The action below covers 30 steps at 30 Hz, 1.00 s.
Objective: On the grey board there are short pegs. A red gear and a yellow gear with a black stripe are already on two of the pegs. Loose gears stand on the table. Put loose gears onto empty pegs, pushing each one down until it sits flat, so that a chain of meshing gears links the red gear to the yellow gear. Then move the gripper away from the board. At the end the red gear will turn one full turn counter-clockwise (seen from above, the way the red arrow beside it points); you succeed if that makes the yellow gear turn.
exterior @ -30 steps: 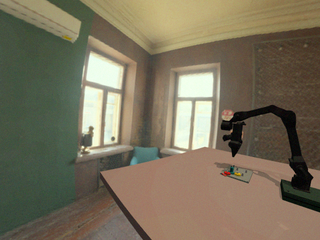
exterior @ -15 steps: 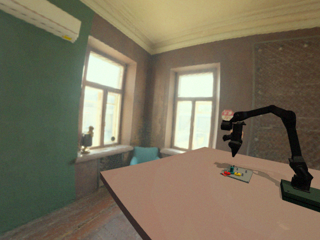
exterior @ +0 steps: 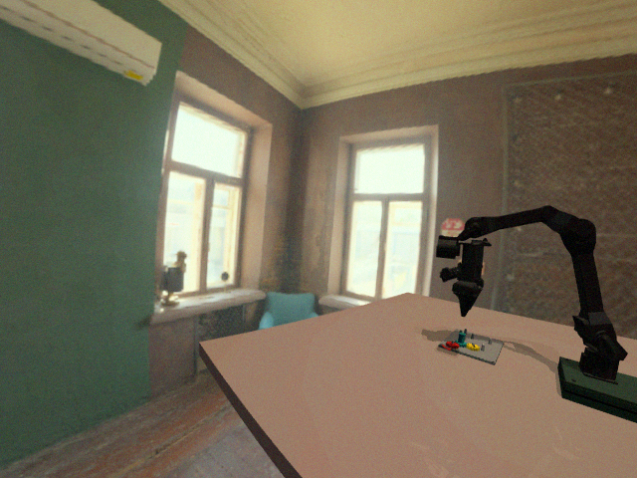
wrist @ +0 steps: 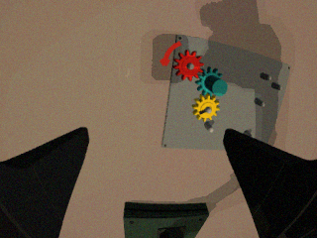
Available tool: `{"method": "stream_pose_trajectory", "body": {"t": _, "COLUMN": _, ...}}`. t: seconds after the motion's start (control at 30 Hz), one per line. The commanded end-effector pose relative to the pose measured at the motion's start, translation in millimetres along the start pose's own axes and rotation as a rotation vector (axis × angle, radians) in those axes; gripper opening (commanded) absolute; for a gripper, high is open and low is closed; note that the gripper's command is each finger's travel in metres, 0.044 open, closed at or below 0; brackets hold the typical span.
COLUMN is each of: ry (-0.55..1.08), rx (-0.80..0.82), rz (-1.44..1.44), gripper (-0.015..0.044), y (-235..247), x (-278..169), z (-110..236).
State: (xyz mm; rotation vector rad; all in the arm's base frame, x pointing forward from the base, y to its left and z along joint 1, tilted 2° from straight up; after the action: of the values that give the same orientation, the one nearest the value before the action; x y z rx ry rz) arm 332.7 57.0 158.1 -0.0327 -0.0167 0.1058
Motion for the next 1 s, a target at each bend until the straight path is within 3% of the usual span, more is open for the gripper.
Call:
{"method": "stream_pose_trajectory", "body": {"t": 0.0, "ry": -0.003, "rx": 0.011, "rz": 0.015, "gripper": 0.044, "y": 58.6, "x": -14.4, "z": 10.0}}
{"method": "stream_pose_trajectory", "body": {"t": 0.37, "ry": 0.006, "rx": 0.016, "rz": 0.008, "gripper": 0.044, "y": 184.3, "x": -92.9, "z": 31.7}}
{"method": "stream_pose_trajectory", "body": {"t": 0.97, "ry": 0.007, "rx": 0.015, "rz": 0.008, "gripper": 0.044, "y": 185.8, "x": -94.4, "z": 32.1}}
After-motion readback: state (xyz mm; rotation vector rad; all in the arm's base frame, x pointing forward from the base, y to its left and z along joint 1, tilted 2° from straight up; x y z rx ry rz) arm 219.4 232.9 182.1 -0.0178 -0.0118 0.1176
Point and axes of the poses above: the point midway between the two fingers, 35 mm back from their tips, its own z axis back along the fingers, its own y axis across the jaws, x = y × z, the point moved 2 cm from there along z, back along the fingers, and after that the axes turned 6 degrees about z, right-handed, at the moved point
